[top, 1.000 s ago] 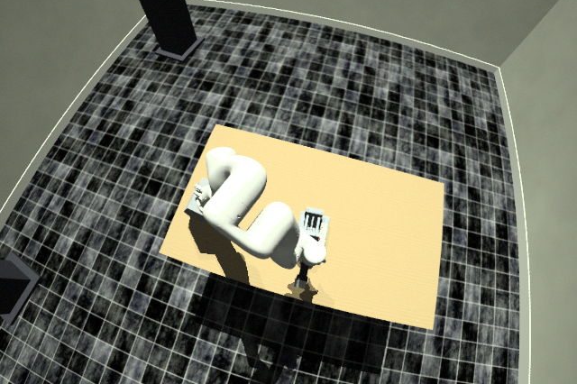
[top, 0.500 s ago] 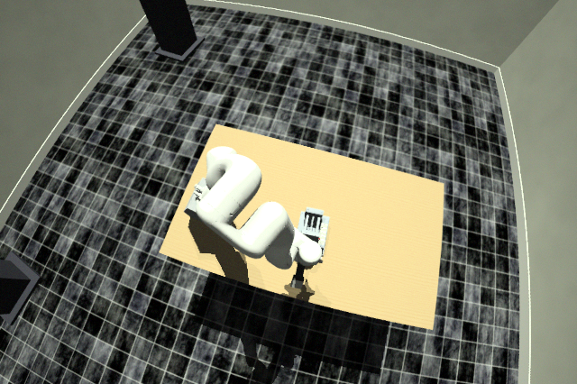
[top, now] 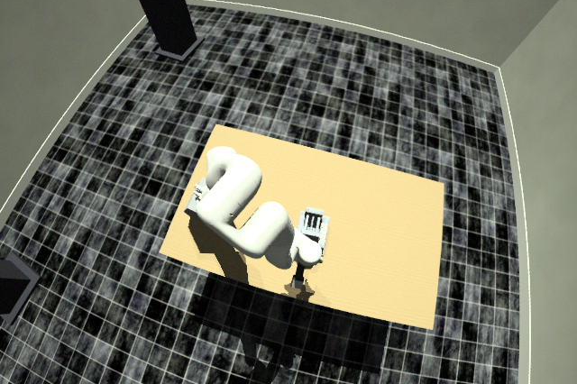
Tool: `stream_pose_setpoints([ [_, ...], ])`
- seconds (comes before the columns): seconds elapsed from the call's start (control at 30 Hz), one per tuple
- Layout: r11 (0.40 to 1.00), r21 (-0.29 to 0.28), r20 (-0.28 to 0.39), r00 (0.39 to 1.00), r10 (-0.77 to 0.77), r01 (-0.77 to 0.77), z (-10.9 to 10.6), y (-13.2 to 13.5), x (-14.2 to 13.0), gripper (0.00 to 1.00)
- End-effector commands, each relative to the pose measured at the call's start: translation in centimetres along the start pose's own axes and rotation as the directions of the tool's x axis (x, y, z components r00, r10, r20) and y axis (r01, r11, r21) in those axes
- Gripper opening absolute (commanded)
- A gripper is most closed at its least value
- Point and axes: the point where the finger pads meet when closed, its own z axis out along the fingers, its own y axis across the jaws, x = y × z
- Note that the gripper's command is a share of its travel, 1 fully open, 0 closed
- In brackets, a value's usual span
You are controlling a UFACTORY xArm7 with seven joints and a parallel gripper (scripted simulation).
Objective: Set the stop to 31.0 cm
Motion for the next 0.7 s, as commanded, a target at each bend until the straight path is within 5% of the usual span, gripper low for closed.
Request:
stream_pose_setpoints([
  [0.0, 1.0, 0.002, -0.001, 1.0, 0.0, 0.0, 0.2, -0.1, 0.0, 0.57],
  [0.67, 1.0, 0.002, -0.001, 1.0, 0.0, 0.0, 5.6, -0.1, 0.0, 0.57],
])
